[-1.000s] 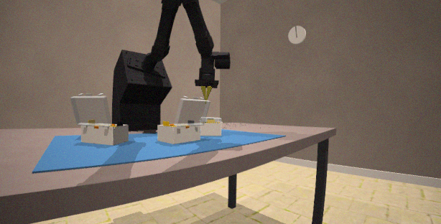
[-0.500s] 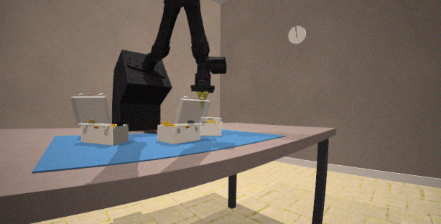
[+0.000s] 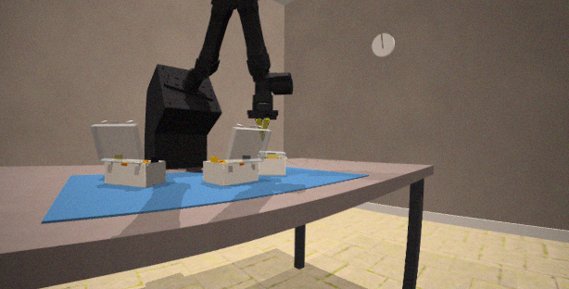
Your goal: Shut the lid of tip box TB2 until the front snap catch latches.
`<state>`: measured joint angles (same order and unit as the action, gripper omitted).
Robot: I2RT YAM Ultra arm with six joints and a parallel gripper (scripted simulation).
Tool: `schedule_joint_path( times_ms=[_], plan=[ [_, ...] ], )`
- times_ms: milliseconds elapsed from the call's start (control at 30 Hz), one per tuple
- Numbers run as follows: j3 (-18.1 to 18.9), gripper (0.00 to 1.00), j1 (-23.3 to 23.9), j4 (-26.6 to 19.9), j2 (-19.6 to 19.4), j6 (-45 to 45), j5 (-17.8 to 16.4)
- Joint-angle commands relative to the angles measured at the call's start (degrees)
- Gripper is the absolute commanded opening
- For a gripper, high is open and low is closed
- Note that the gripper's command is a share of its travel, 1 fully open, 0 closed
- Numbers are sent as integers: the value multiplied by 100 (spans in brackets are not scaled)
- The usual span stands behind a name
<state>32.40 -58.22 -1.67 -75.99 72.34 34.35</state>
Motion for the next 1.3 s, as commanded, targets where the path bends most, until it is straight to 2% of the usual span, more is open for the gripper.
schedule_joint_path(
  times_ms=[0, 600, 1267],
  plan=[
    [2, 0, 30, 95, -54, -42, -24],
    [41, 0, 383, 861, -700, -336, -277],
    [48, 0, 411, 924, -758, -359, -297]
  ],
)
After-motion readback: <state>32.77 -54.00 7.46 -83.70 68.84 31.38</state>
